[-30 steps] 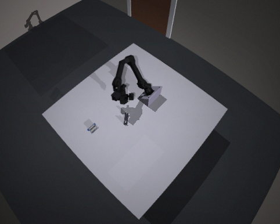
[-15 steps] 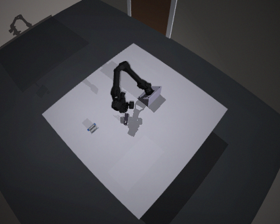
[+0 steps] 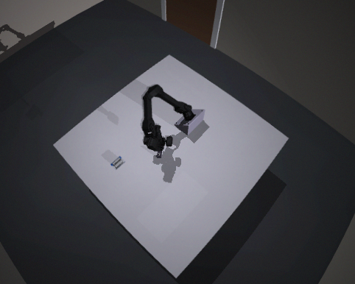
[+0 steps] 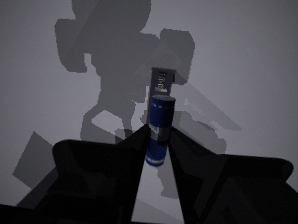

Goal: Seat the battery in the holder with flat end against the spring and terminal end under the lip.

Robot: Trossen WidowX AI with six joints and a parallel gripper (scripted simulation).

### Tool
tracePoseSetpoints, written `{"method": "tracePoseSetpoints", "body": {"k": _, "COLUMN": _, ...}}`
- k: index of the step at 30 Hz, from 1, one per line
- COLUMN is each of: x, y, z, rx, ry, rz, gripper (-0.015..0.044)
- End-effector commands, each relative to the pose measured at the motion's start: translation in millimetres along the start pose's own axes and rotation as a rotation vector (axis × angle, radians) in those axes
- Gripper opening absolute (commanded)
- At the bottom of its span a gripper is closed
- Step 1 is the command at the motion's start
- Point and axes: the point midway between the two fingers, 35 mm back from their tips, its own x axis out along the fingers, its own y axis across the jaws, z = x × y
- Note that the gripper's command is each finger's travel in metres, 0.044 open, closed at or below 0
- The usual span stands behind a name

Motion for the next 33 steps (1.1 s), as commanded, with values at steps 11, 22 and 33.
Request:
{"method": "tracePoseSetpoints", "body": {"k": 11, "x": 31.2, "y": -1.7, "z": -2.3, "rx": 0.017, "ry": 0.208, "rz": 0.004, "gripper": 0.0062}}
{"method": "tracePoseSetpoints", "body": {"k": 22, "x": 39.1, "y": -2.4, "z": -2.3, "rx": 0.013, "ry": 0.275, "rz": 0.010, "gripper": 0.0062}}
{"method": "tracePoseSetpoints", "body": {"k": 33, "x": 43.9, "y": -2.6, "z": 0.6, "rx": -0.004, "ry": 0.347, "rz": 0.012, "gripper": 0.0062}}
